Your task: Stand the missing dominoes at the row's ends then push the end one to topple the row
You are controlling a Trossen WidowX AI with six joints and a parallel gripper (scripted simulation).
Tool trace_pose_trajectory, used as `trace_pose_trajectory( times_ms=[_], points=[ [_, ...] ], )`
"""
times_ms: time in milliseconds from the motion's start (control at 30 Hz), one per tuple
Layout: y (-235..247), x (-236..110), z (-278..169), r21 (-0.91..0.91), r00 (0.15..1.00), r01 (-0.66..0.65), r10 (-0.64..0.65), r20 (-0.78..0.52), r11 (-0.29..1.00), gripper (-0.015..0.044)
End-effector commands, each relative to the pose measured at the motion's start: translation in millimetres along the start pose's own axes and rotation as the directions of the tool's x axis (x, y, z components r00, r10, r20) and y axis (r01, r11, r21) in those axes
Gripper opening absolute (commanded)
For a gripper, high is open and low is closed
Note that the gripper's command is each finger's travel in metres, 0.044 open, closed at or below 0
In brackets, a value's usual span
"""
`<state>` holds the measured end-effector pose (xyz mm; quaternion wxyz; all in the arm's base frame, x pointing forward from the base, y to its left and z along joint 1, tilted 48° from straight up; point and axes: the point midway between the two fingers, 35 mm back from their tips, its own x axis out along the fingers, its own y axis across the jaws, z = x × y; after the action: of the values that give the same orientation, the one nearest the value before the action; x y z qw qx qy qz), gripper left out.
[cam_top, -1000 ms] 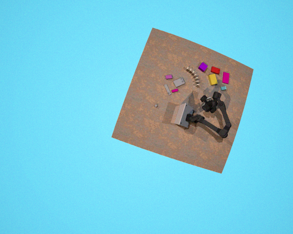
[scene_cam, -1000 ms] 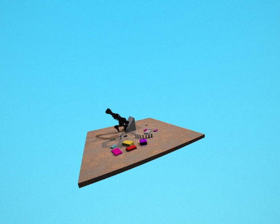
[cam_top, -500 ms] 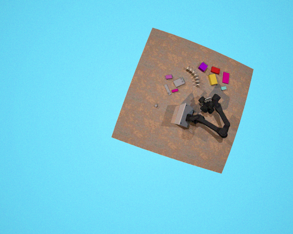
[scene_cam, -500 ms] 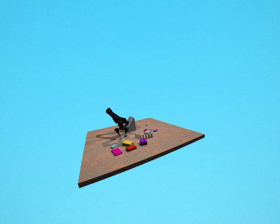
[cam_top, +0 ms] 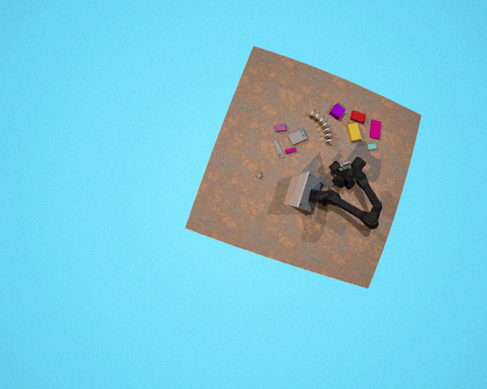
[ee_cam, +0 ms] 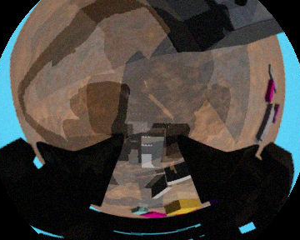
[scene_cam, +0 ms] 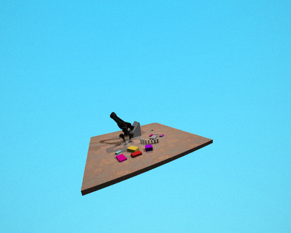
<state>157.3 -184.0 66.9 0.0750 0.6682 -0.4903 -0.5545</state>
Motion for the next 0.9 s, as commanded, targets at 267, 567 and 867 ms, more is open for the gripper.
trace_pose_trajectory(
  times_ms=[267,567,867],
  points=[
    [-1,0,1,-0.004,1.000,0.004,-0.004,0.001,1.000,0.0107],
    [-1,-4,1,-0.004,1.000,0.004,-0.004,0.002,1.000,0.0107],
    [-2,-64,0,-0.004,1.000,0.007,-0.007,0.004,1.000,0.0107]
  ],
)
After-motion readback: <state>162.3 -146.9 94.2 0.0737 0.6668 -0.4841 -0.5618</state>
